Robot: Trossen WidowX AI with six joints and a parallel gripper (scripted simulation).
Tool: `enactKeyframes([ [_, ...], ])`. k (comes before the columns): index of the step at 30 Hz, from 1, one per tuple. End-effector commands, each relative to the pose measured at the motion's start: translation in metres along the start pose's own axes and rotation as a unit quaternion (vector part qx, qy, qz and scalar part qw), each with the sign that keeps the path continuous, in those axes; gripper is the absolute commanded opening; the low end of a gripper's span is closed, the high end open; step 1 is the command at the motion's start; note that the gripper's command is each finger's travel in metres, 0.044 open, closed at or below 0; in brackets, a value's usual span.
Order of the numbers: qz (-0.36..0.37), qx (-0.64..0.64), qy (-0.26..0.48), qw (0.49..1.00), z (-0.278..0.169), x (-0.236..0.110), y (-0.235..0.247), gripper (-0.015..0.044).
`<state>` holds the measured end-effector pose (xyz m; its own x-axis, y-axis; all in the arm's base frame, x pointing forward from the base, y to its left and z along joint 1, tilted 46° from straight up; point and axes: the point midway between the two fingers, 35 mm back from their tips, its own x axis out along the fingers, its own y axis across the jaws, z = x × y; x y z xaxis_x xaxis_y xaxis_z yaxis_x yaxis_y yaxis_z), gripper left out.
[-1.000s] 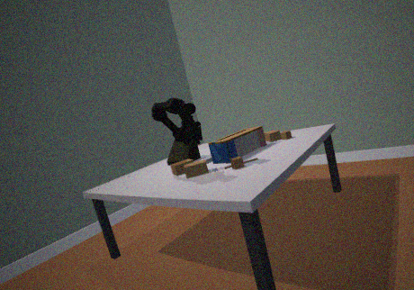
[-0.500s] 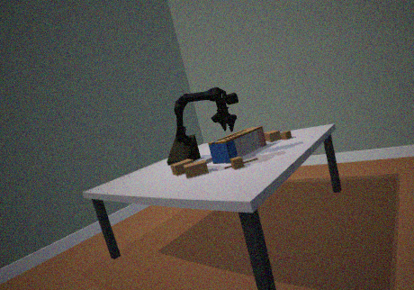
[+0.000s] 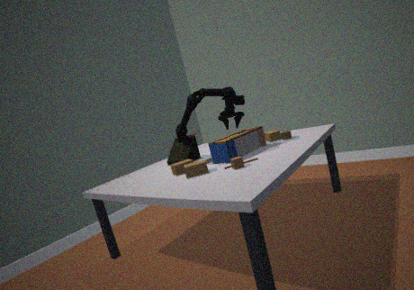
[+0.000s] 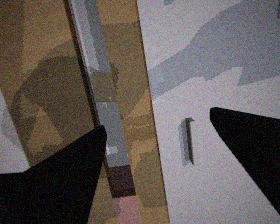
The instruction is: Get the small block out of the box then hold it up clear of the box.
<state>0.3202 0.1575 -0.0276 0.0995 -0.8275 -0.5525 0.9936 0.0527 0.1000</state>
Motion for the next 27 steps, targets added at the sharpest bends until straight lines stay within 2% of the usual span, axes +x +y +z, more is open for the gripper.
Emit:
enactKeyframes([
  [1, 0.001, 0.002, -0.004, 1.0, 0.001, 0.003, 0.0, 0.04],
  [27, 0.002, 0.002, -0.004, 1.0, -0.01, 0.044, 0.0, 0.04],
])
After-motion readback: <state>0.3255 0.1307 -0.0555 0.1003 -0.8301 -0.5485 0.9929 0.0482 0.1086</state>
